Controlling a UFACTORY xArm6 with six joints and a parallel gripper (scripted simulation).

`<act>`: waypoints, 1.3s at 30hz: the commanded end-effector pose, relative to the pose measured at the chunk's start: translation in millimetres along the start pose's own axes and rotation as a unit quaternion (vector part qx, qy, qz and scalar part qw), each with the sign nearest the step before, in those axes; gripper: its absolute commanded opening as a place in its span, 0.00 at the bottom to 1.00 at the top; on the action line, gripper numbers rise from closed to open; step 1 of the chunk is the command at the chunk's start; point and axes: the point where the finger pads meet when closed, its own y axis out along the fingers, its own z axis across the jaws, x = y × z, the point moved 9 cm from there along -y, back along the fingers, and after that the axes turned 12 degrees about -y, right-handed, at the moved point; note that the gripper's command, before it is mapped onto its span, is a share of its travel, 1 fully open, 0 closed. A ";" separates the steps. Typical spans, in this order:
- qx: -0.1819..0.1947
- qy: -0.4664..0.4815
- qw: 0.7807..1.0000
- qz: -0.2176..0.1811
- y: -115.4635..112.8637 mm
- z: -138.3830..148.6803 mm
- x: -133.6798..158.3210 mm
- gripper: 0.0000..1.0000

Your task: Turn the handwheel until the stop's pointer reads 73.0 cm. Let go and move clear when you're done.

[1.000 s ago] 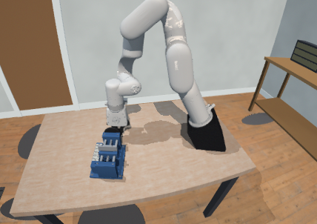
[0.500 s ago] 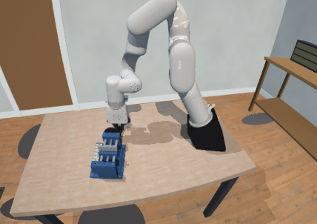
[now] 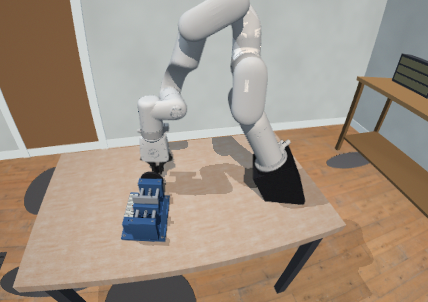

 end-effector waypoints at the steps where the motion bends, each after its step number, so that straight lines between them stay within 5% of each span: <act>1: -0.006 0.000 1.000 0.000 -6.2 -13.7 -3.1 0.06; 21: -0.006 0.000 1.000 0.000 16.6 -46.9 -10.2 0.06; 39: -0.006 0.000 1.000 0.000 48.9 -35.5 -7.7 0.06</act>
